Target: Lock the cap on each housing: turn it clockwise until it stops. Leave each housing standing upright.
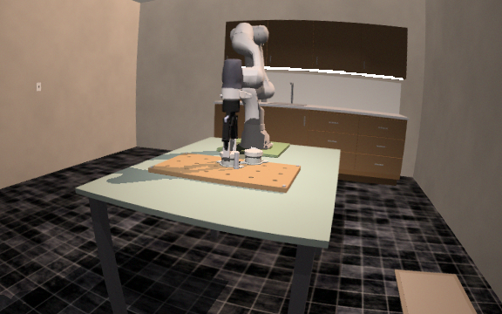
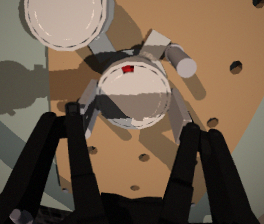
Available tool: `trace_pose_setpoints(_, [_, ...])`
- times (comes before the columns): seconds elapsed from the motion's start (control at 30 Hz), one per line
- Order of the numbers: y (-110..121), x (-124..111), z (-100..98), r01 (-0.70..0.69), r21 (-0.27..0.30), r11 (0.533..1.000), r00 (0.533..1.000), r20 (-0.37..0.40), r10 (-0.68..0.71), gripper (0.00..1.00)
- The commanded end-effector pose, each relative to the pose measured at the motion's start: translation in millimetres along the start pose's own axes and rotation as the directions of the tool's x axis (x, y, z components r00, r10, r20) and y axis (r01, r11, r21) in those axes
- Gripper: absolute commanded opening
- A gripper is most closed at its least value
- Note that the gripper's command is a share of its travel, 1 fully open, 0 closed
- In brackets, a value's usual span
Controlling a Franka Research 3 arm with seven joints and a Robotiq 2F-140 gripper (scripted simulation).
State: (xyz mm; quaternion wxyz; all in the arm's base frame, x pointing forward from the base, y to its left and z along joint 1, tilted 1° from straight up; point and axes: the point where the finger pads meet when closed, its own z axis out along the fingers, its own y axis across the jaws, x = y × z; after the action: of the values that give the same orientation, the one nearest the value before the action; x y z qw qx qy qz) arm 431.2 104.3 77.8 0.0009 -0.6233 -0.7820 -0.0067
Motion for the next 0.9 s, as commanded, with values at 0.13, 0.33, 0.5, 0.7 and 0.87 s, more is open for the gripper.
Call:
trace_pose_setpoints(0.13, [0.0,0.0,0.6,-0.008,-0.001,1.000,1.000,0.003,0.008,0.10])
trace_pose_setpoints(0.33, [0.0,0.0,0.6,-0.112,-0.001,0.994,0.994,0.003,0.112,0.10])
trace_pose_setpoints(0.5, [0.0,0.0,0.6,-0.189,-0.001,0.982,0.982,0.002,0.189,0.10])
trace_pose_setpoints(0.7, [0.0,0.0,0.6,-0.325,-0.002,0.946,0.946,0.002,0.325,0.10])
trace_pose_setpoints(0.87, [0.0,0.0,0.6,-0.375,-0.002,0.927,0.927,0.002,0.375,0.10])
